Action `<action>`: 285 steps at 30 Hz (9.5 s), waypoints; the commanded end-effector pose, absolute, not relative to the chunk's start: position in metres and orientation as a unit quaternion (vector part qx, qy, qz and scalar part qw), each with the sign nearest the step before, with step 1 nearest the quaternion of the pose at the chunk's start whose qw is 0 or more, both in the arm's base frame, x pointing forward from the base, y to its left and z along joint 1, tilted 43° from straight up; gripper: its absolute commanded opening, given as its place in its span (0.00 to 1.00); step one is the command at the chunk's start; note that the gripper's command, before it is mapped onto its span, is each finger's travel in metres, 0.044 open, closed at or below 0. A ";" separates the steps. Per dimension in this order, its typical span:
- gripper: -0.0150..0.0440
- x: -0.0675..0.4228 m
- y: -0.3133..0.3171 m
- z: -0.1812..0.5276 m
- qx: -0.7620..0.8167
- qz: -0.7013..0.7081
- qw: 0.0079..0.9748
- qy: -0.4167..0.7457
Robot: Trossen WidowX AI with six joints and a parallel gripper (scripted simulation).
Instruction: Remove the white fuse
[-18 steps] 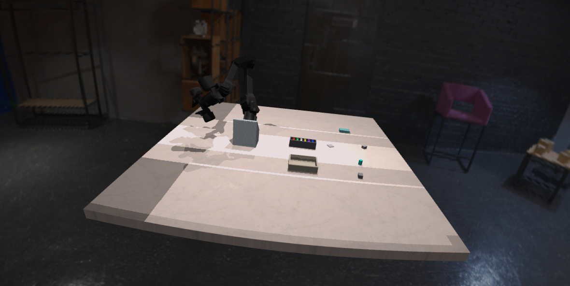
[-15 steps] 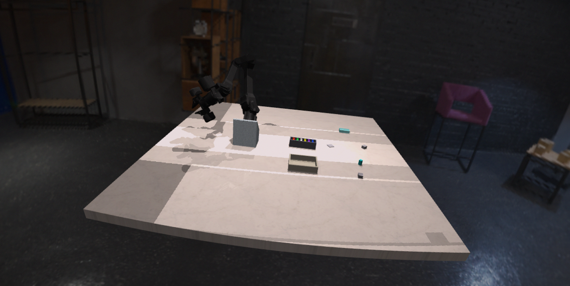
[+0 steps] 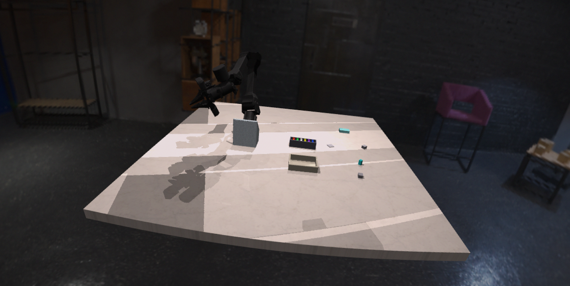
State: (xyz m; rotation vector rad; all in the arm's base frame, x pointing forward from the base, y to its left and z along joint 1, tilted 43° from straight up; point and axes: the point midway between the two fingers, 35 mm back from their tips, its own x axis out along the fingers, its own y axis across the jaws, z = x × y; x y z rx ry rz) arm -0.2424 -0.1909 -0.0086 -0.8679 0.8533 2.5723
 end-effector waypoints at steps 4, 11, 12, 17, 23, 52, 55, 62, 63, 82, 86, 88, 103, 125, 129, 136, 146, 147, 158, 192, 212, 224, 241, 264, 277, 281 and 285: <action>0.38 -0.156 -0.267 -0.028 -0.454 0.870 0.000 0.191; 0.38 -0.053 -0.300 -0.036 -0.563 0.814 -0.123 0.075; 0.38 -0.037 -0.301 -0.037 -0.577 0.803 -0.138 0.055; 0.38 0.045 -0.293 -0.041 -0.641 0.736 -0.211 -0.060; 0.38 0.138 -0.253 -0.038 -0.692 0.634 -0.274 -0.207; 0.38 0.283 -0.030 0.024 -0.710 0.306 -0.254 -0.581; 0.38 0.284 -0.028 0.022 -0.710 0.306 -0.254 -0.581; 0.38 0.285 -0.023 0.017 -0.710 0.306 -0.254 -0.581; 0.38 0.285 -0.022 0.016 -0.710 0.306 -0.254 -0.581; 0.38 0.287 -0.011 0.005 -0.711 0.306 -0.253 -0.581; 0.38 0.287 -0.011 0.005 -0.711 0.306 -0.253 -0.581; 0.38 0.287 -0.011 0.005 -0.711 0.306 -0.253 -0.581; 0.38 0.288 -0.005 -0.001 -0.711 0.306 -0.253 -0.581; 0.29 0.289 -0.005 -0.001 -0.710 0.305 -0.257 -0.581; 0.25 0.289 -0.005 -0.001 -0.710 0.305 -0.257 -0.581; 0.25 0.289 -0.006 0.000 -0.710 0.305 -0.257 -0.581; 0.25 0.289 -0.010 0.004 -0.710 0.305 -0.256 -0.581; 0.25 0.288 -0.010 0.004 -0.710 0.305 -0.256 -0.581; 0.25 0.288 -0.014 0.008 -0.710 0.306 -0.256 -0.581; 0.25 0.285 -0.025 0.020 -0.710 0.306 -0.255 -0.581; 0.25 0.283 -0.031 0.027 -0.710 0.306 -0.254 -0.581; 0.25 0.281 -0.043 0.040 -0.710 0.307 -0.254 -0.581; 0.25 0.290 -0.086 0.015 -0.709 0.312 -0.258 -0.577; 0.25 0.278 -0.179 -0.071 -0.708 0.312 -0.260 -0.577; 0.25 0.270 -0.194 -0.099 -0.709 0.310 -0.259 -0.578; 0.25 0.271 -0.190 -0.104 -0.709 0.310 -0.259 -0.578; 0.25 0.272 -0.186 -0.109 -0.709 0.310 -0.259 -0.578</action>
